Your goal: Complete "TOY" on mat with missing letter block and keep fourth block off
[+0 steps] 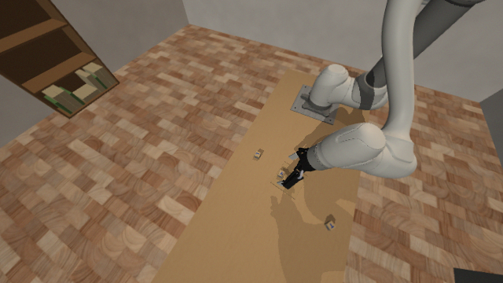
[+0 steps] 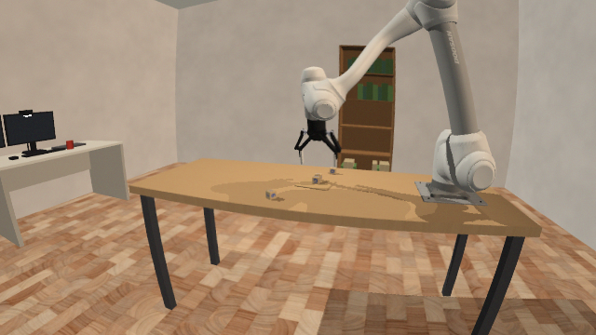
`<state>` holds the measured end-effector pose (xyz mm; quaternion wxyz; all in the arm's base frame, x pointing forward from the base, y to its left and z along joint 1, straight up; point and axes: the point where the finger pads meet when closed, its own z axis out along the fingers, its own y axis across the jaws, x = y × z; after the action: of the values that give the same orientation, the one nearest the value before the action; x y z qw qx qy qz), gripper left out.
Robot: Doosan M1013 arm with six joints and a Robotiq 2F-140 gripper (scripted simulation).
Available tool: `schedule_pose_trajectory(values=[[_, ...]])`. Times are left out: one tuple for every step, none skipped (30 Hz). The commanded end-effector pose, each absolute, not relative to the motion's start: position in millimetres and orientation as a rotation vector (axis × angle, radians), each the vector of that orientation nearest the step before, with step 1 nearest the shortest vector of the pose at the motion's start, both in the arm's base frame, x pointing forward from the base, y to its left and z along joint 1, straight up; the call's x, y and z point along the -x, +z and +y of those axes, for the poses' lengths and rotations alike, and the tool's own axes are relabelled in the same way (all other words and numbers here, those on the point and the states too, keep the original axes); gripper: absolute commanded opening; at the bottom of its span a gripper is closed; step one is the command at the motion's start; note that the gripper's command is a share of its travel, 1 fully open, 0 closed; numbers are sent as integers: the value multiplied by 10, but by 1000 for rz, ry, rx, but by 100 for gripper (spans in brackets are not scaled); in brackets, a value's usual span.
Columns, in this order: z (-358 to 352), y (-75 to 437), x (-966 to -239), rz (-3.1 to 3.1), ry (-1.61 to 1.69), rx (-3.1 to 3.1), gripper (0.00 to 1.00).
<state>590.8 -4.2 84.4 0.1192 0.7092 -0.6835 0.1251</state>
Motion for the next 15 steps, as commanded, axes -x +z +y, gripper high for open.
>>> schedule_pose_trajectory(values=[[-85, 852, -5906, -1989, 371, -2078, 100], [-85, 852, -5906, -1989, 371, -2078, 100], [-85, 852, -5906, -1989, 371, -2078, 100], [-85, 852, -5906, -1989, 371, -2078, 100], [-85, 852, -5906, -1989, 371, -2078, 100], [-85, 852, -5906, -1989, 371, -2078, 100], [-85, 852, -5906, -1989, 371, -2078, 100], [-85, 852, -5906, -1989, 371, -2078, 100], [-85, 852, -5906, -1989, 371, -2078, 100], [-85, 852, -5906, -1989, 371, -2078, 100], [-85, 853, -5907, -1989, 371, -2079, 100], [-85, 855, -5908, -1987, 370, -2080, 100], [-86, 860, -5910, -1984, 369, -2083, 100], [-86, 866, -5913, -1979, 366, -2088, 100], [-87, 877, -5917, -1972, 363, -2094, 100]])
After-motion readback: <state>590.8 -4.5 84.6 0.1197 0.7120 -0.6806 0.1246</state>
